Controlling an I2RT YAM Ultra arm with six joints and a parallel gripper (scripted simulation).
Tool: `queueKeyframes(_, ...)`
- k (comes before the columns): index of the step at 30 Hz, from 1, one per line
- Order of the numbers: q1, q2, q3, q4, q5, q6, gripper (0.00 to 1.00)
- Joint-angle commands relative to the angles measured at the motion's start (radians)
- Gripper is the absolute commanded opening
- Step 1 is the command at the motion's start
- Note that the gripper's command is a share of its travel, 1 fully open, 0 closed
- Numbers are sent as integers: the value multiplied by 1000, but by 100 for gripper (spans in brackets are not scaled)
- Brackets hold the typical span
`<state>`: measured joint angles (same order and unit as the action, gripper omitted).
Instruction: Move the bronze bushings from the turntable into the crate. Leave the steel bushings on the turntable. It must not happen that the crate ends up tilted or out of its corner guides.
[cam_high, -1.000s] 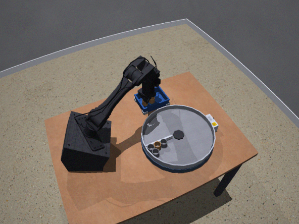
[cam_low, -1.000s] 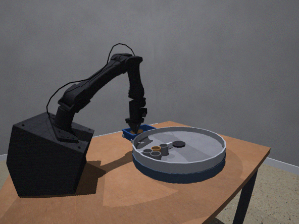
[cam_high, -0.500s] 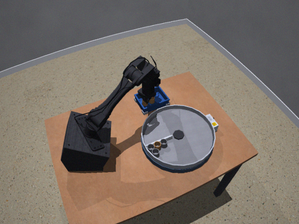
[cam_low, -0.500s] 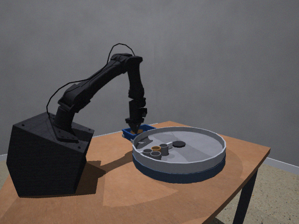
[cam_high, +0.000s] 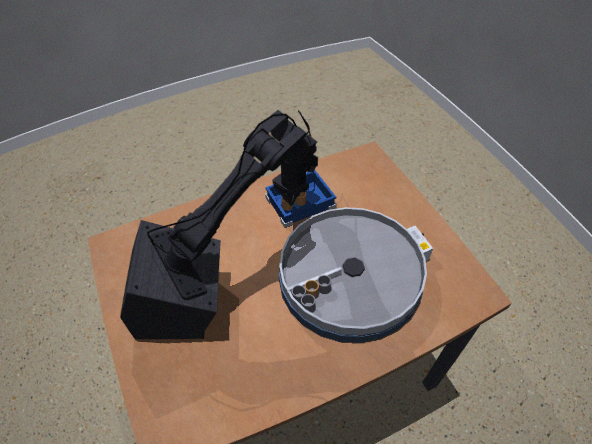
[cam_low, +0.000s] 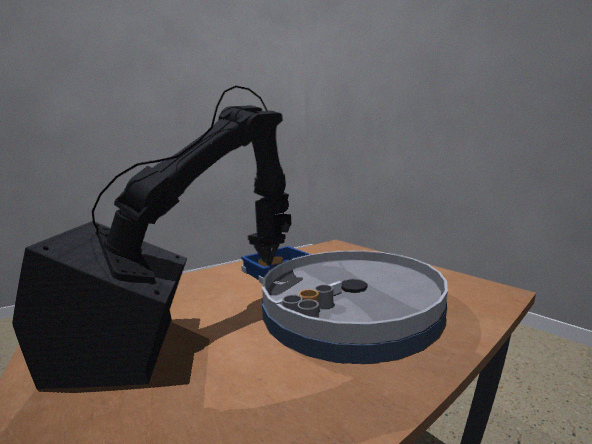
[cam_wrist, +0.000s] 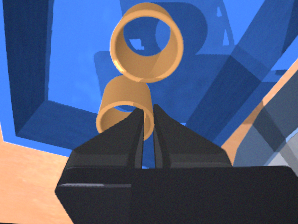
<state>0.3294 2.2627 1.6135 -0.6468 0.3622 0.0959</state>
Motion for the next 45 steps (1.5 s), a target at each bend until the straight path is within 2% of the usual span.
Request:
queueKeyframes(1,21,-34,31,-7,-4,-9,0)
queueKeyframes(6,24,-27,39,-16,-2,0,0)
queueKeyframes(9,28,9,49,-21,2,10,0)
queueKeyframes(11,28,-23,50,-22,2,11,0)
queueKeyframes(45,28,-24,50,-14,2,10,0)
